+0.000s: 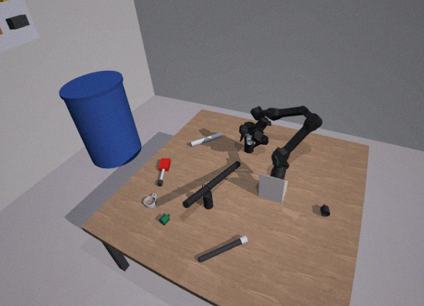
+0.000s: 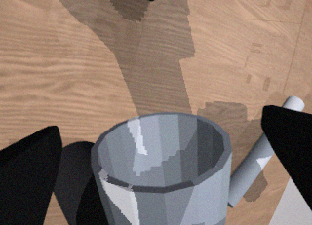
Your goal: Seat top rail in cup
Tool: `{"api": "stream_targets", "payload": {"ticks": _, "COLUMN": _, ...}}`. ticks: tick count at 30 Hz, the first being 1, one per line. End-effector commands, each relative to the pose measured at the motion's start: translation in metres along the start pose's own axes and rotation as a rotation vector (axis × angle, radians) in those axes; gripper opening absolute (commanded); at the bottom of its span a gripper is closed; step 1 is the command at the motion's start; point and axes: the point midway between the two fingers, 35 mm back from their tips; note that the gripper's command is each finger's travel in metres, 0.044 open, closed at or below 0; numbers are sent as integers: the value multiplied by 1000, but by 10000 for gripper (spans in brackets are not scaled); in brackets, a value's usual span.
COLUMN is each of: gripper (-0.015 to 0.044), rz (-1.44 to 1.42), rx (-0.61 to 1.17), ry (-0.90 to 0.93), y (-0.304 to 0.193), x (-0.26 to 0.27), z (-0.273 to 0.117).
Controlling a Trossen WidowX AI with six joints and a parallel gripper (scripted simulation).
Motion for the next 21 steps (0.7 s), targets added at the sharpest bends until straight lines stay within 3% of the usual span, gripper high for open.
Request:
{"api": "stream_targets", "payload": {"ticks": 1, "gripper": 440, "rz": -4, "rx": -6, "ry": 0, "y": 2, "x": 1, "z": 7}}
{"api": "stream_targets", "payload": {"ticks": 2, "gripper": 440, "rz": -4, "rx": -6, "ry": 0, "y": 2, "x": 1, "z": 7}}
{"api": "stream_targets", "payload": {"ticks": 15, "gripper": 99, "rz": -4, "rx": -6, "ry": 0, "y": 2, "x": 1, "z": 7}}
{"api": "stream_targets", "payload": {"ticks": 18, "gripper": 79, "rz": -4, "rx": -6, "ry": 0, "y": 2, "x": 1, "z": 7}}
{"api": "stream_targets", "payload": {"ticks": 21, "gripper": 0, "rz": 13, "rx": 3, "ry": 2, "y": 2, "x": -1, "z": 8}}
Point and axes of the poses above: the point midway between the two fingers, 35 mm back from their tips, its own z axis out along the fingers, its own x axis across the jaws, y = z × x, and after that the axes turned 14 degrees about -z, right-handed
